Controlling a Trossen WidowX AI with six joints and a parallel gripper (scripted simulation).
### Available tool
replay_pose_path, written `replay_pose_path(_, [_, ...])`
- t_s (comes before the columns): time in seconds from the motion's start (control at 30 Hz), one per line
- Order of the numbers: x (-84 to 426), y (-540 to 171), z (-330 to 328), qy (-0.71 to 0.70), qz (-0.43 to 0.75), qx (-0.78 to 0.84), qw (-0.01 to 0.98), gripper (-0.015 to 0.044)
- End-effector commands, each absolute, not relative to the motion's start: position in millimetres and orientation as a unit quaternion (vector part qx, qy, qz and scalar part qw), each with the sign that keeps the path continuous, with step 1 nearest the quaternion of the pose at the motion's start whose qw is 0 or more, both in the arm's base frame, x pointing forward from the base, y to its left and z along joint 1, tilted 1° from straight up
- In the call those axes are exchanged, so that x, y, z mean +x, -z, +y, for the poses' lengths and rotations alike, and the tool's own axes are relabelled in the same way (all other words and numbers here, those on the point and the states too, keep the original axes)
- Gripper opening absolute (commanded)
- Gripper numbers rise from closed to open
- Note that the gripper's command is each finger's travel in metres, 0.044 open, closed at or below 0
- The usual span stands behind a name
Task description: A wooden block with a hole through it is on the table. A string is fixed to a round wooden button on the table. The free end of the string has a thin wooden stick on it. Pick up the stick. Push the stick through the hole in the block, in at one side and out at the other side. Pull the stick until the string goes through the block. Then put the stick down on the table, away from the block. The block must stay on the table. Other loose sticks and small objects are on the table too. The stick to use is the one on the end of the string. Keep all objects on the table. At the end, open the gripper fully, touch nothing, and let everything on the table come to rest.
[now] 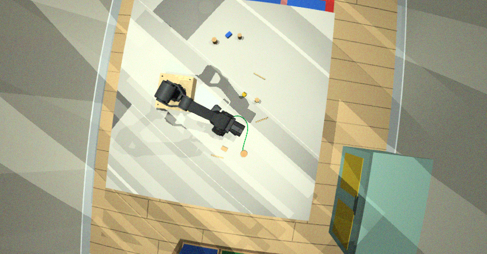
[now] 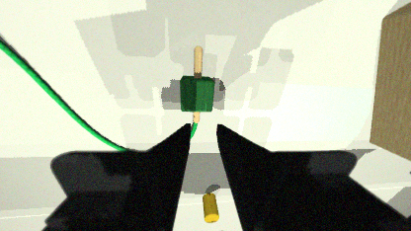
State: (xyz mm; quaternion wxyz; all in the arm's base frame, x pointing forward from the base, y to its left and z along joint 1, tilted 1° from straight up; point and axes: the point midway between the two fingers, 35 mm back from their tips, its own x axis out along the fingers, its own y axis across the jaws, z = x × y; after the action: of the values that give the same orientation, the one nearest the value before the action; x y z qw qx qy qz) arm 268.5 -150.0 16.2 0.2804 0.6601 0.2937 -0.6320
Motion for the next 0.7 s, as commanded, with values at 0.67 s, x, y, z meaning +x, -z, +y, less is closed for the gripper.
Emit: replay_pose_path(0.67, [261, -66, -168, 0.399, 0.557, 0.424, 0.593, 0.0123])
